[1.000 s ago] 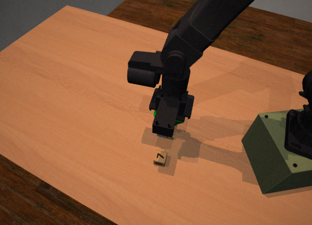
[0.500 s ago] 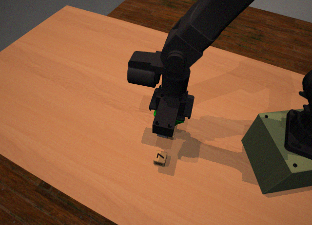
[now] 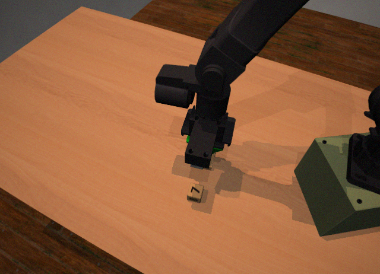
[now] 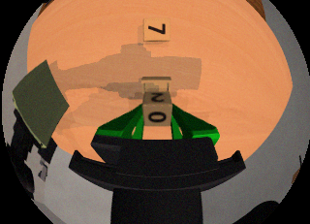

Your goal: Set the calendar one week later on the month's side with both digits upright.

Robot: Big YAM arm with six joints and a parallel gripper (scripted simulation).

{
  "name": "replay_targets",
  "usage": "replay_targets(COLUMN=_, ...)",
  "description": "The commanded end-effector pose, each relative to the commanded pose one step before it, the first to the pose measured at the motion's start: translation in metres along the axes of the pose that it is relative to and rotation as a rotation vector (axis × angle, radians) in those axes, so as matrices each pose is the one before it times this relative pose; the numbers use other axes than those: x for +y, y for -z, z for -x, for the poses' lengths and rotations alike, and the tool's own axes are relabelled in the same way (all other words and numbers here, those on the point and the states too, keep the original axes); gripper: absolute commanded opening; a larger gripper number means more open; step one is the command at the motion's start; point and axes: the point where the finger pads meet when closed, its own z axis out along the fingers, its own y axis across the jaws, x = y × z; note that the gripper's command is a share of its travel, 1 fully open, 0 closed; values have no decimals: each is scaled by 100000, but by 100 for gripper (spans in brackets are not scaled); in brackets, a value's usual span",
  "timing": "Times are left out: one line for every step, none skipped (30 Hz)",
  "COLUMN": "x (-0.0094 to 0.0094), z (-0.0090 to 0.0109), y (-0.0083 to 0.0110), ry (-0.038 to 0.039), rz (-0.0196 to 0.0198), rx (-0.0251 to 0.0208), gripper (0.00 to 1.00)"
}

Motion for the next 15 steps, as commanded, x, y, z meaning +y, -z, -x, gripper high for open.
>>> replay_targets(x=-598, z=-342, y=-564, ry=190, rz=-1188, rx=47, gripper=27)
replay_targets(x=112, z=20, y=-123, ry=66, rz=186, rx=-2, gripper=27)
replay_targets(x=99, z=25, y=-120, ry=81, rz=164, rx=-3, gripper=27)
replay_targets(x=98, z=12, y=-121, ry=41, rz=165, rx=-1, gripper=27)
replay_targets(x=76, z=-12, y=-116, ry=-33, rz=130, rx=1, gripper=27)
replay_targets(x=-91, z=-29, y=-66, ry=-94, rz=-153, rx=2, gripper=27)
replay_targets(x=-180, z=-23, y=-39, ry=-80, rz=-307, rx=2, gripper=27)
replay_targets(x=-131, z=2, y=-51, ry=-1, rz=-226, rx=-1, gripper=27)
replay_targets(x=31, z=28, y=-96, ry=87, rz=46, rx=-4, gripper=27)
replay_targets(x=79, z=33, y=-107, ry=105, rz=128, rx=-4, gripper=27)
replay_targets(x=77, z=12, y=-104, ry=41, rz=127, rx=-2, gripper=27)
replay_targets(x=0, z=0, y=0, ry=0, rz=0, rx=0, gripper=27)
replay_targets(x=0, z=0, y=0, ry=0, rz=0, rx=0, gripper=27)
replay_targets(x=65, z=-16, y=-98, ry=-46, rz=108, rx=2, gripper=27)
replay_targets(x=26, z=-22, y=-84, ry=-65, rz=46, rx=2, gripper=27)
